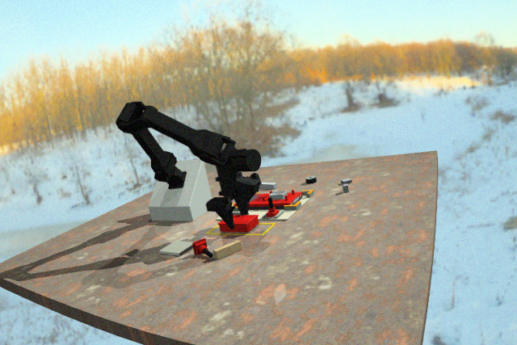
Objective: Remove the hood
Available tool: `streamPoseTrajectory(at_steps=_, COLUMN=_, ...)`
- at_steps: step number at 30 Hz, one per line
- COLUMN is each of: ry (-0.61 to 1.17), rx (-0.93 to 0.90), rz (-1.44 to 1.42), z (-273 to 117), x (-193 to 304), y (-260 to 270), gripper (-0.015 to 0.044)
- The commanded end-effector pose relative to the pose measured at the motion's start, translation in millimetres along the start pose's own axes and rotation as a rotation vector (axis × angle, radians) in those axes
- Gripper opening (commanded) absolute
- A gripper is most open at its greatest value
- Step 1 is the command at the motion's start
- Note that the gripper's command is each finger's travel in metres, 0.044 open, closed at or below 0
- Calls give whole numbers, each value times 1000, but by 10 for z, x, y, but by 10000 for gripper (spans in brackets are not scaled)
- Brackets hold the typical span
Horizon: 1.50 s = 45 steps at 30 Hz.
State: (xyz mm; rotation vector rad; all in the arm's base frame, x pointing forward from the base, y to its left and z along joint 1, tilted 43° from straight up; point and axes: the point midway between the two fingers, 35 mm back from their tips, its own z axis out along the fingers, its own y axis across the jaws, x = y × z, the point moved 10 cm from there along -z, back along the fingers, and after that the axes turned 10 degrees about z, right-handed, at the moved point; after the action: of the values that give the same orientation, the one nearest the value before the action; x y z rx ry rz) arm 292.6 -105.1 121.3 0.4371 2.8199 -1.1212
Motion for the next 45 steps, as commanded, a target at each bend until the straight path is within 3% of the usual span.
streamPoseTrajectory(at_steps=1, ry=2, rx=-4, rz=-5, z=29, x=9, y=8, gripper=0)
streamPoseTrajectory(at_steps=9, ry=2, rx=-3, rz=-5, z=64, x=10, y=8, gripper=0)
streamPoseTrajectory(at_steps=26, ry=0, rx=0, rz=0, z=43, x=1, y=-1, gripper=440)
streamPoseTrajectory(at_steps=35, ry=2, rx=-2, rz=-1, z=-660, x=-6, y=4, gripper=440)
streamPoseTrajectory(at_steps=45, ry=2, rx=-2, rz=-1, z=-682, x=-3, y=2, gripper=440)
